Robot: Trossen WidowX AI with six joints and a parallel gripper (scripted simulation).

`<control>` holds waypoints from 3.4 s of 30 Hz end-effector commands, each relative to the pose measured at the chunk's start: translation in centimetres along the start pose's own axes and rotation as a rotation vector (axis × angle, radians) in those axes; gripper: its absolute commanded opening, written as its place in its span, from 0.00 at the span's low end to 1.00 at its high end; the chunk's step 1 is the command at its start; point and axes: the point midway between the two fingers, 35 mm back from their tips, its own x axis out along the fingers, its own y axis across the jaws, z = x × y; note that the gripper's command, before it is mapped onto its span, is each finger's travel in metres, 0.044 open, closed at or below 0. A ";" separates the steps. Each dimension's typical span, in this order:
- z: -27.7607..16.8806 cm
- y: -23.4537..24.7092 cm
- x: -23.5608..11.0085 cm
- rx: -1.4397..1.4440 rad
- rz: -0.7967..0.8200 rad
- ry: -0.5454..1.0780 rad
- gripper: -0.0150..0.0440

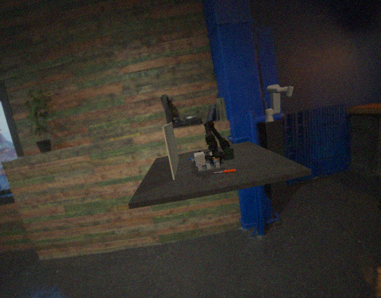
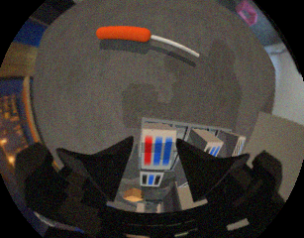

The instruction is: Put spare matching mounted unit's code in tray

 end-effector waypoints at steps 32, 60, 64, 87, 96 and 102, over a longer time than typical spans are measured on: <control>-0.2 0.1 1.2 0.001 0.002 0.003 0.25; -0.1 -0.1 -6.5 -0.004 -0.004 0.003 0.25; 0.2 -0.2 -7.8 -0.004 -0.003 0.002 0.25; -6.8 -8.3 -12.6 -0.028 -0.004 -0.068 0.25; -13.3 -12.6 -13.1 -0.032 -0.015 -0.087 0.25; -18.1 -14.8 -13.1 -0.030 -0.023 -0.088 0.25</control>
